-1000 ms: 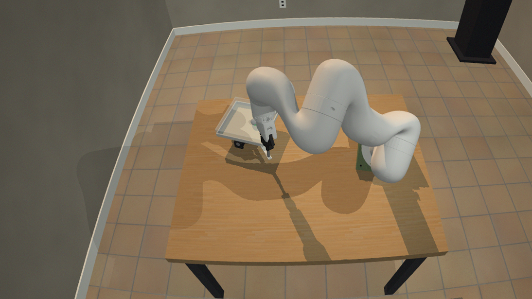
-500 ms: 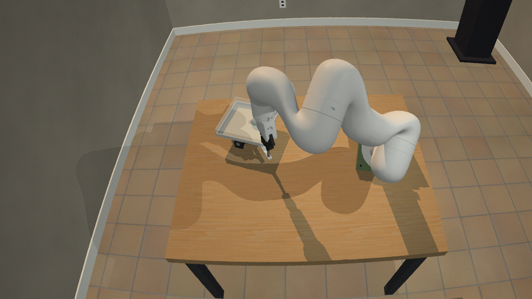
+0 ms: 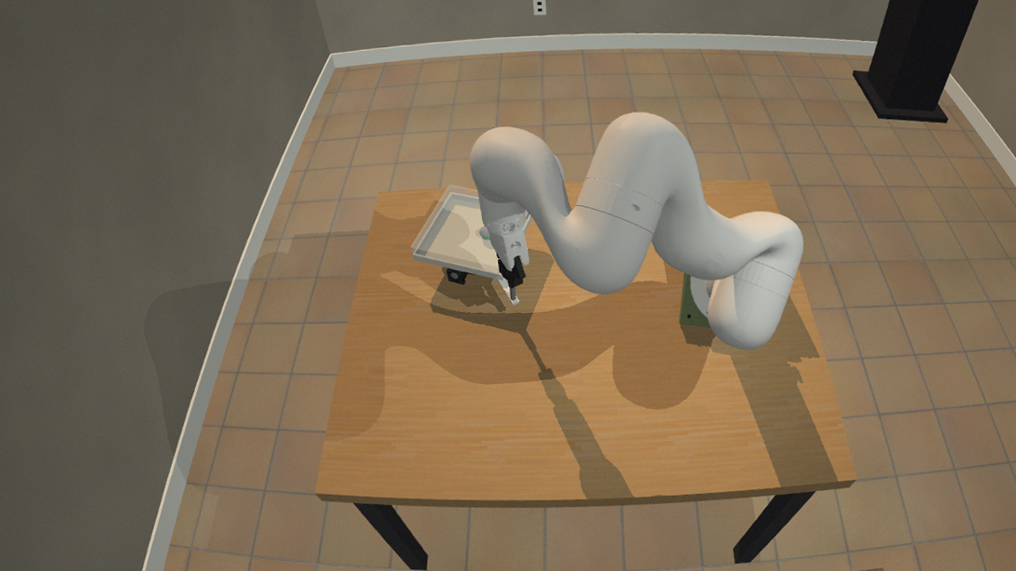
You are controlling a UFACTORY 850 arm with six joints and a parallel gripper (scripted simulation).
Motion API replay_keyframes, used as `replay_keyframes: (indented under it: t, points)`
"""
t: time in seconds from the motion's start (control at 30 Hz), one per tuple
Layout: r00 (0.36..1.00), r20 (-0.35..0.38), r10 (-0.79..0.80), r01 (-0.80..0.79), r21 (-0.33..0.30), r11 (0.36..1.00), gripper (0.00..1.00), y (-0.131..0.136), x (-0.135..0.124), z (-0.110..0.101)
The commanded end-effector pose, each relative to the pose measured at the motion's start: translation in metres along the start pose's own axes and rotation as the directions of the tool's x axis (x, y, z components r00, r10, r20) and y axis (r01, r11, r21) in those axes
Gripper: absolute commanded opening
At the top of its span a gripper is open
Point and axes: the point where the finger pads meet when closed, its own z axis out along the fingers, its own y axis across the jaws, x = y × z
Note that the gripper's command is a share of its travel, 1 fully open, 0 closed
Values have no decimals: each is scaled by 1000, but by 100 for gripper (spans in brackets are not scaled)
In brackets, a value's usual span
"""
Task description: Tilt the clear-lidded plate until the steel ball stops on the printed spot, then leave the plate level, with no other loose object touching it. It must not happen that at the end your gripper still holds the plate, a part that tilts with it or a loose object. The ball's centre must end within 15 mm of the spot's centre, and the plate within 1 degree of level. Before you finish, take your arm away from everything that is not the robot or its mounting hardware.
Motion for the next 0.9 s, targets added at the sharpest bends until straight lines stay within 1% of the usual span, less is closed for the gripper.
replay_keyframes:
  t: [0.0, 0.87]
  points:
    - [1000, 1, 0, 0, -1, 1000, 0, 0, -1, 0]
    - [1000, 1, 0, 0, -1, 1000, 0, 1, 2, -1]
